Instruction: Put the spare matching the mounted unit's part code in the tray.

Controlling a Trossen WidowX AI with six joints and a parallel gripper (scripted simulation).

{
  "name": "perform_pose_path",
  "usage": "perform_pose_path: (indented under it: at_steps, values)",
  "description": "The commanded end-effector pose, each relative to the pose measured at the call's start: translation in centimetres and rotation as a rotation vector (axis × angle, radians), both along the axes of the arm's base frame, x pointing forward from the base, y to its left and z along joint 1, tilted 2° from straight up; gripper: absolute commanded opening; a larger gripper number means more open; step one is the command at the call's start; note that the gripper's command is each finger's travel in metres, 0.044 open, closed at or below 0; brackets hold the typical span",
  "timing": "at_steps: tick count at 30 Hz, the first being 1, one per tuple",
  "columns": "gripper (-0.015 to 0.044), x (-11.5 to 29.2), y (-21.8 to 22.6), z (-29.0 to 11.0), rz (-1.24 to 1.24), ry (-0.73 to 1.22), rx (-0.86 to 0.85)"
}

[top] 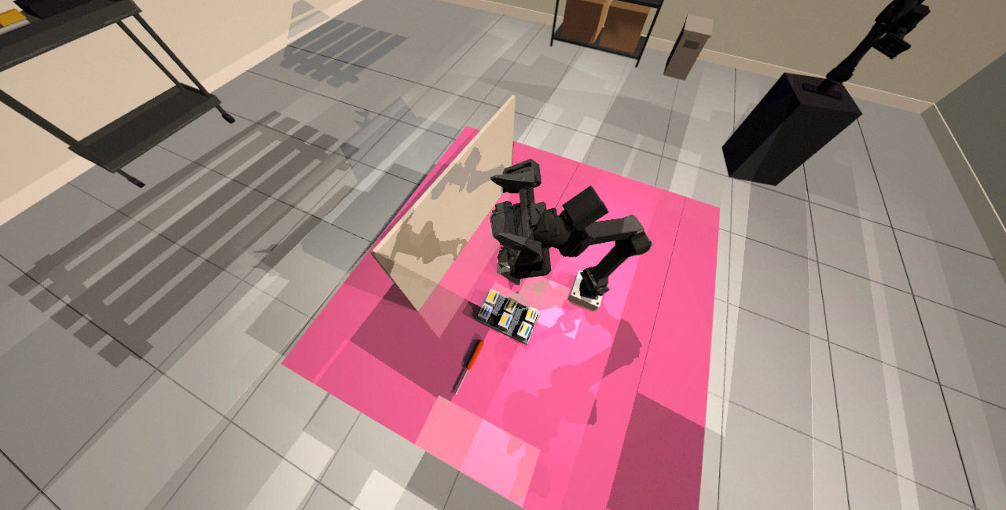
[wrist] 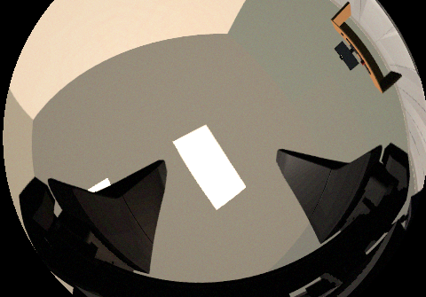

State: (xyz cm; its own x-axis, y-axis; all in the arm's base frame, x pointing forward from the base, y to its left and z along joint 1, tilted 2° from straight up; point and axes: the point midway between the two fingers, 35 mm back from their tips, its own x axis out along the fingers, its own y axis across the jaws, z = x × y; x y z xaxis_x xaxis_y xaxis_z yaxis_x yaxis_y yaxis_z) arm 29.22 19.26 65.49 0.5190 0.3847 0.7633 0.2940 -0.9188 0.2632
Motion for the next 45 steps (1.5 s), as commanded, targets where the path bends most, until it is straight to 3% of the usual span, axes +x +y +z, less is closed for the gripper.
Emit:
perform_pose_path:
  at_steps: [1,9,18,27,36,45]
  values:
    - [0.0426,0.0,0.0,0.0,0.0,0.0,0.0]
    - [0.044,1.5,0.2,-1.0,-0.071,0.024,-0.069]
    - [0.044,12.4,-1.0,-11.0,-0.526,0.2,-0.702]
    - [0.044,18.1,-5.4,-21.3,-0.699,0.314,-1.329]
    - [0.044,19.5,-11.2,-30.8,-0.62,0.371,-1.927]
    - [0.044,17.3,-18.2,-39.2,-0.254,0.363,-2.411]
